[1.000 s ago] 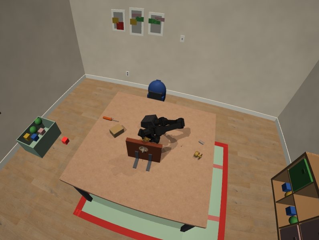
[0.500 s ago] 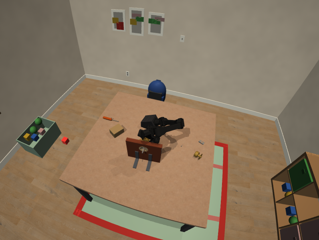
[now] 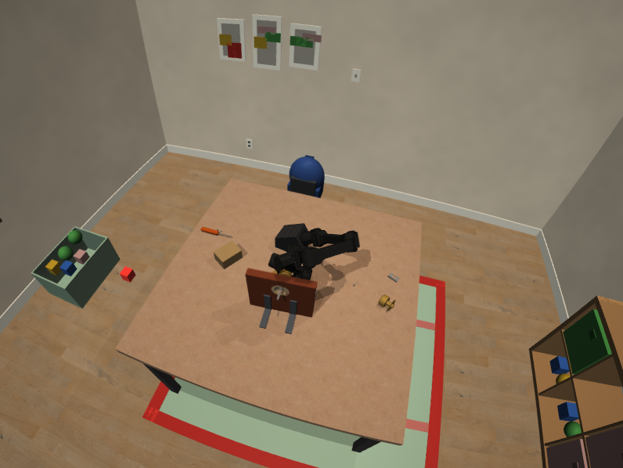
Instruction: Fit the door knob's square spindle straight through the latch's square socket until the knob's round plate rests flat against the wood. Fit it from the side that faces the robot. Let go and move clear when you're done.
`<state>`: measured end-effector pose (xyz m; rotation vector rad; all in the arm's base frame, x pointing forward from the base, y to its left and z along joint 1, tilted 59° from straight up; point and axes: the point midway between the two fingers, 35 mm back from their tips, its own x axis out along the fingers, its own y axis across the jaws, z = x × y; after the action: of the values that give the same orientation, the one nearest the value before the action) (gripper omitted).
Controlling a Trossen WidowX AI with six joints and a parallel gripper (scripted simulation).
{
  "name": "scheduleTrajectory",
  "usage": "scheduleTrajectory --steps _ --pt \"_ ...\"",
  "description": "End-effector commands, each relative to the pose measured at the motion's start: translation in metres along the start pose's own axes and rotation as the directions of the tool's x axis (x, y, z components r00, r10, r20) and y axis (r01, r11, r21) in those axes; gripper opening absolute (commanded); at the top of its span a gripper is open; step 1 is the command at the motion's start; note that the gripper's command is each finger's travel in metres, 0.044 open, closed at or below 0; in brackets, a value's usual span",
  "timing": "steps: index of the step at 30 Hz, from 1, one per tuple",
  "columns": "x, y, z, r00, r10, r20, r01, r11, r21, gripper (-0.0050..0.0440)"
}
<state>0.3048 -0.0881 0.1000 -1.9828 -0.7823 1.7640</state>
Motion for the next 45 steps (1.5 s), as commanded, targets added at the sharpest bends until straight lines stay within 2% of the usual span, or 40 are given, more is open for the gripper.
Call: scheduleTrajectory --steps 1,22,26,28,42,45 --pt "-0.0036 0.0017 -0.0033 1.0 0.007 -0.011 -0.007 1.0 0.003 0.0" --pt "-0.0044 0.0017 -0.0113 1.0 0.007 -0.011 -0.007 1.0 0.003 0.0" --pt "-0.0006 -0.0001 -0.0088 1.0 0.0 0.0 0.0 1.0 0.0 0.0096" --pt "-0.0006 -0.0001 -0.0088 1.0 0.0 0.0 0.0 1.0 0.0 0.0096" --pt "-0.0006 -0.0001 -0.0088 1.0 0.0 0.0 0.0 1.0 0.0 0.0432" --pt "-0.0006 -0.0001 -0.0088 1.0 0.0 0.0 0.0 1.0 0.0 0.044"
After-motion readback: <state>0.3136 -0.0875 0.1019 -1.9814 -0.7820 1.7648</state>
